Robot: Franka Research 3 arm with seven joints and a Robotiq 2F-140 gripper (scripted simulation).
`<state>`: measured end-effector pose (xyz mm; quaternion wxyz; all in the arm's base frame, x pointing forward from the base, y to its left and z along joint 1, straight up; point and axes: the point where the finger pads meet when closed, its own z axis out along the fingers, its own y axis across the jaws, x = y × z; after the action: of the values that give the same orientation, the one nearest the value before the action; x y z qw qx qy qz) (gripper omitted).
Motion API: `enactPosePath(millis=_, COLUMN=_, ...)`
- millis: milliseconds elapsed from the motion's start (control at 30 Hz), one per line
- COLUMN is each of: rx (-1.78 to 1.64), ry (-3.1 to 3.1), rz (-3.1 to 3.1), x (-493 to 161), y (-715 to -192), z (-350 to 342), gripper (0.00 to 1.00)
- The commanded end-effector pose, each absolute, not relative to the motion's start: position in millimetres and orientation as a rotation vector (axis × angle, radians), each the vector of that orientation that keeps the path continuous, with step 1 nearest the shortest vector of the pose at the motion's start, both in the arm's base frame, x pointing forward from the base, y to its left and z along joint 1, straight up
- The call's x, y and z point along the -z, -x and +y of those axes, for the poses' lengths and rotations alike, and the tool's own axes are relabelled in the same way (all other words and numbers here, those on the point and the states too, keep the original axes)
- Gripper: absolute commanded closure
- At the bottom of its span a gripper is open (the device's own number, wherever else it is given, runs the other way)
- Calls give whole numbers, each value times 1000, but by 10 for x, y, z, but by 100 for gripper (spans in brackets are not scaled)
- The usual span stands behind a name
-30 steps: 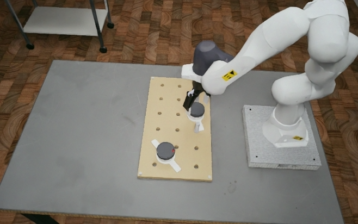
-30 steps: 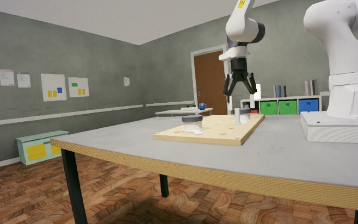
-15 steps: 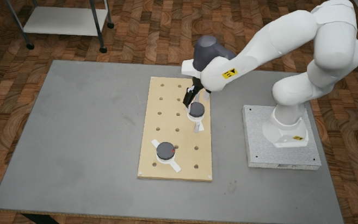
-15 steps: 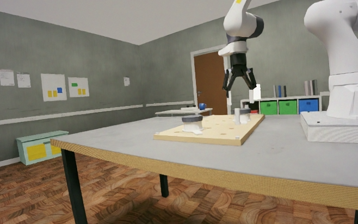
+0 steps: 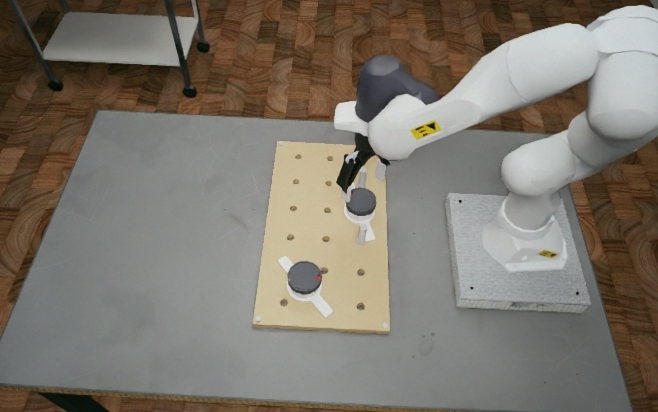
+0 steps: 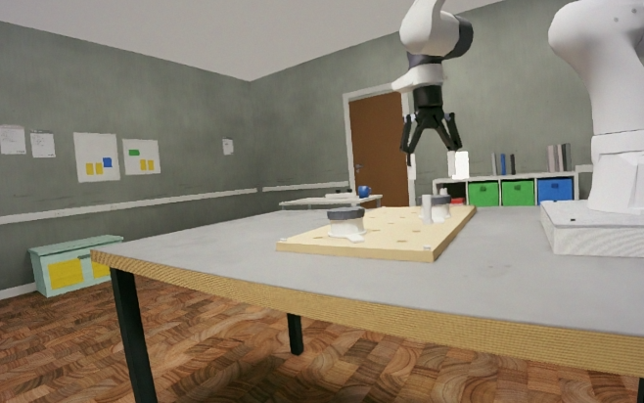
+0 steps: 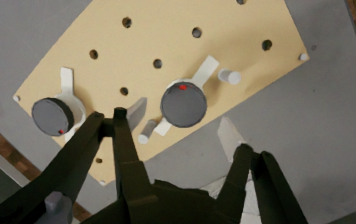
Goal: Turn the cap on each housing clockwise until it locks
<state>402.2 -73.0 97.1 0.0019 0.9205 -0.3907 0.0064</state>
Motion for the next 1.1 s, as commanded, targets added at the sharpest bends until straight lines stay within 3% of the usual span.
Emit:
enactPosePath(millis=0, rx=0, ry=-2901, rz=-1206, x=-1019, y=-3988, z=-704, gripper=22)
enactPosePath(millis=600, rx=0, ry=-2904, rz=-1198, x=-1095, y=-3988, z=-704, gripper=22)
enactPosePath(millis=733, rx=-1, ry=-3052, rz=-743, x=-1096, y=-3997, z=-701, gripper=22)
enactPosePath(millis=1067, rx=12, ry=-3118, rz=-265, x=-1092, y=-4012, z=-698, gripper=22)
